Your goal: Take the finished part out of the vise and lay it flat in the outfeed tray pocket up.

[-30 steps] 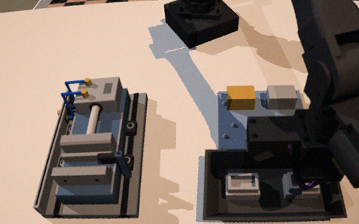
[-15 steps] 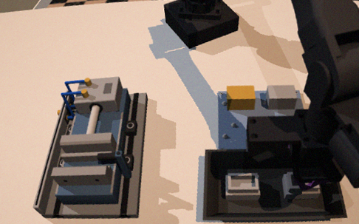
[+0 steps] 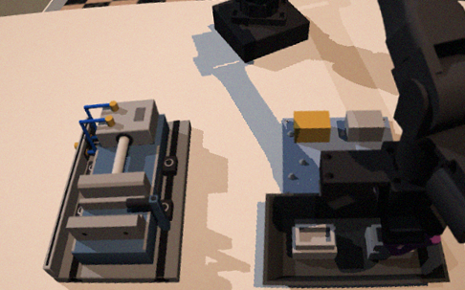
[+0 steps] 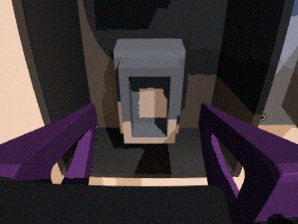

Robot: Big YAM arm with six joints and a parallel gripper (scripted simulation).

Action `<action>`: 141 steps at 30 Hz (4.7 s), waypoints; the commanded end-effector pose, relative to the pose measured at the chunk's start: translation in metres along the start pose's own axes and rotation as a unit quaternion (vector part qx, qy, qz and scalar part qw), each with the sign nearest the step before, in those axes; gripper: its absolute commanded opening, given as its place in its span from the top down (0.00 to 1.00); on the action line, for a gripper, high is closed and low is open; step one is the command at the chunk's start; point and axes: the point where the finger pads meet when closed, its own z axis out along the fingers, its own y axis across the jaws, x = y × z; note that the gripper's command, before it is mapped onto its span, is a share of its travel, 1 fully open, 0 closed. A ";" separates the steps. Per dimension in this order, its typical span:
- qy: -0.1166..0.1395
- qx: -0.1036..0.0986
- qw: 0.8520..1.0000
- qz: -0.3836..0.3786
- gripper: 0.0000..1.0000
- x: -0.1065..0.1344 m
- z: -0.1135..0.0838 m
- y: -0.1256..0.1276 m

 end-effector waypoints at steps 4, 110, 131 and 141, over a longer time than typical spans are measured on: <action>0.000 -0.001 1.000 0.004 0.36 0.004 0.003 -0.001; 0.010 -0.034 0.999 0.005 1.00 0.003 -0.166 0.018; 0.010 -0.034 0.999 0.005 1.00 0.003 -0.166 0.018; 0.010 -0.034 0.999 0.005 1.00 0.003 -0.166 0.018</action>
